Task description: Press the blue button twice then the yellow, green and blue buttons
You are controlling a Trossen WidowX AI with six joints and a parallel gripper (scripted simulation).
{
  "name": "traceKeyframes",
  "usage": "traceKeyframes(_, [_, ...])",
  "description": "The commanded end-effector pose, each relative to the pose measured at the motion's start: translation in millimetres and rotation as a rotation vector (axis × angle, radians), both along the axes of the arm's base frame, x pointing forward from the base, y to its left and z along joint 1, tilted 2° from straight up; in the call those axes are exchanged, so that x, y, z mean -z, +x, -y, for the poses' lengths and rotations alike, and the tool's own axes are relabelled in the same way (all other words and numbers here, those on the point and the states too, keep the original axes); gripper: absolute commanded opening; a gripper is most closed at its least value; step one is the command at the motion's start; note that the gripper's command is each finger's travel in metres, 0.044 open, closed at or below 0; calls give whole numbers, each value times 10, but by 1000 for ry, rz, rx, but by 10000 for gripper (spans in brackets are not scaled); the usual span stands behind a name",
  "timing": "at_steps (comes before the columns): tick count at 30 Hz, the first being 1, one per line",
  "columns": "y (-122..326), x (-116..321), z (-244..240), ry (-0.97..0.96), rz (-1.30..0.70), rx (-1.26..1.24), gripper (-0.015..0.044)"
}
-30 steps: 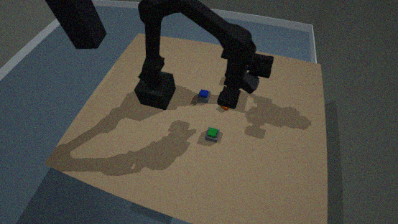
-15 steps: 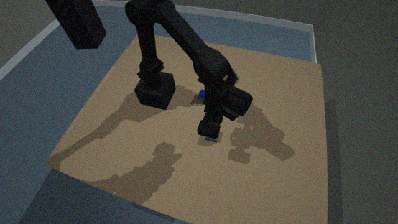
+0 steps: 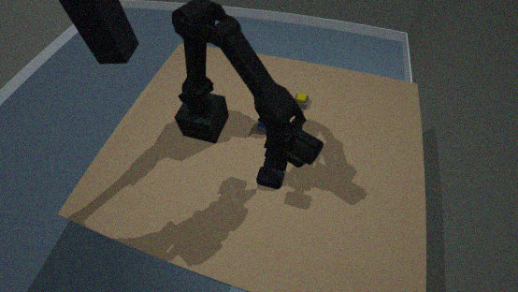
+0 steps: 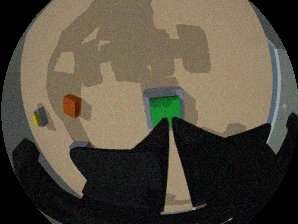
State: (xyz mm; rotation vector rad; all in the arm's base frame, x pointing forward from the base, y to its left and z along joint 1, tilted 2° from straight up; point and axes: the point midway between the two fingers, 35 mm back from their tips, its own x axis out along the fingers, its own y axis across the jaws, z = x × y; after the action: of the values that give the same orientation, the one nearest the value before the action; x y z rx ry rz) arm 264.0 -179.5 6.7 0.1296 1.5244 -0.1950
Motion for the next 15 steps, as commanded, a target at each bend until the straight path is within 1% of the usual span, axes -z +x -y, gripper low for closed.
traceKeyframes(1, [-9,71,-5,3,-4,-5,20])
traceKeyframes(15, [-7,291,1,3,-4,-5,20])
